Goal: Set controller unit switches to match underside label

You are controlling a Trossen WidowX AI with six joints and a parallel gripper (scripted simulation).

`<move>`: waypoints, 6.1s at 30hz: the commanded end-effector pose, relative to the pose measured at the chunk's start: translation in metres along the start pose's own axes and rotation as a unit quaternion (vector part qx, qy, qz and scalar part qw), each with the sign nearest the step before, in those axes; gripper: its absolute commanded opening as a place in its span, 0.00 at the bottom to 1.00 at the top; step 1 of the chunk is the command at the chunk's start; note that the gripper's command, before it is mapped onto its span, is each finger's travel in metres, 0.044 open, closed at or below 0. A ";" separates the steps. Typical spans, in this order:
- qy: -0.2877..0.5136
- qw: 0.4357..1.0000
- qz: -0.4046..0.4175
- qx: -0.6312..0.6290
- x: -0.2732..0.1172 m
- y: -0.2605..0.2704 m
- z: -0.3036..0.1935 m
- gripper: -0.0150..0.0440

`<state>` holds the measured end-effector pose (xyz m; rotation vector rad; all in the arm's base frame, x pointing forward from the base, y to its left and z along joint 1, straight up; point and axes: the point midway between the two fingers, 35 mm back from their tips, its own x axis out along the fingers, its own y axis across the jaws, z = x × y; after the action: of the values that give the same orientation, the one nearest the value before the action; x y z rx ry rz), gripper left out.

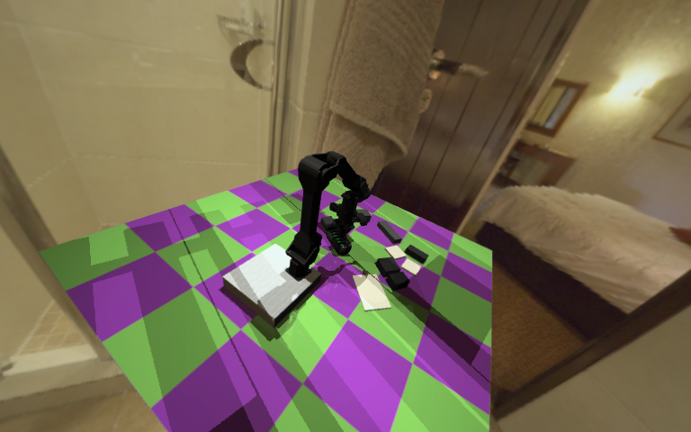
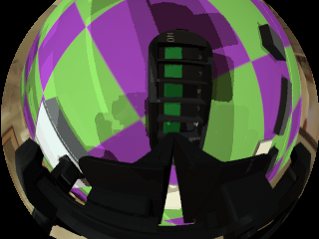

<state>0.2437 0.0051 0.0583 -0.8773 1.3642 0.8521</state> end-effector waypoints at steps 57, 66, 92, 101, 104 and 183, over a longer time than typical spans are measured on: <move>-0.001 1.000 0.003 0.002 -0.007 -0.020 0.059 0.25; -0.001 1.000 0.003 0.002 0.007 -0.020 0.059 0.25; -0.001 1.000 0.003 0.002 0.024 -0.019 0.059 0.25; -0.001 1.000 0.003 0.002 -0.021 -0.019 0.059 0.25; -0.001 1.000 0.003 0.002 -0.021 -0.019 0.062 0.25; 0.000 1.000 0.003 0.002 -0.024 -0.008 0.028 0.25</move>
<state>0.2633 0.0268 0.0825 -0.8672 1.3716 0.8545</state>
